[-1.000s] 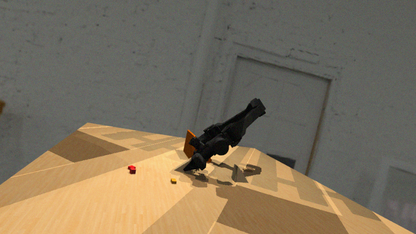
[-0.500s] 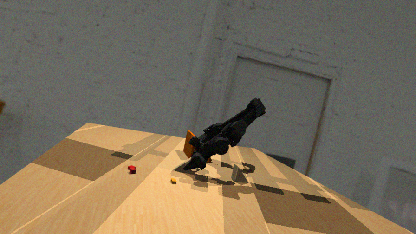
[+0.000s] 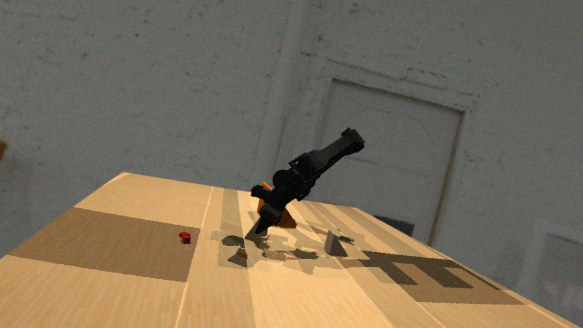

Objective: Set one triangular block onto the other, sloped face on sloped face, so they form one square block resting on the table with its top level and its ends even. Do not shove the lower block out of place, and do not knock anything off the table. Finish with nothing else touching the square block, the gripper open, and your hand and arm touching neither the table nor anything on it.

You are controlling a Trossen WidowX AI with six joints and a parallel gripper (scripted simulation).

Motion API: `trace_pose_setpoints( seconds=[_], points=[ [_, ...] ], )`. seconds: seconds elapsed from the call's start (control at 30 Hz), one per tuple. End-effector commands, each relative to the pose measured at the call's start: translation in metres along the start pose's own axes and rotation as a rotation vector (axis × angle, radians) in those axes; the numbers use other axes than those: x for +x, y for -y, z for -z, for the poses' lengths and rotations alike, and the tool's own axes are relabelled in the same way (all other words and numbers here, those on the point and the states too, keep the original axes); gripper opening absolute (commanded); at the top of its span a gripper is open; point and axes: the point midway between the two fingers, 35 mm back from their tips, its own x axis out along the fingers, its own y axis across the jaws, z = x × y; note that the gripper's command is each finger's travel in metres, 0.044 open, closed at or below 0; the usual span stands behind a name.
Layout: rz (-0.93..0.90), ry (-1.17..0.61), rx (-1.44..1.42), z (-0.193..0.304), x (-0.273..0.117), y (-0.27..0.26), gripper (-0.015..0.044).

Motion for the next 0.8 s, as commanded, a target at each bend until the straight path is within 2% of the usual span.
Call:
trace_pose_setpoints(
  seconds=[0.0, 0.77],
  points=[
    [-0.007, -0.086, -0.007, -0.006, -0.003, -0.002, 0.0],
    [-0.011, -0.682, -0.009, -0.051, -0.001, -0.002, 0.0]
  ],
)
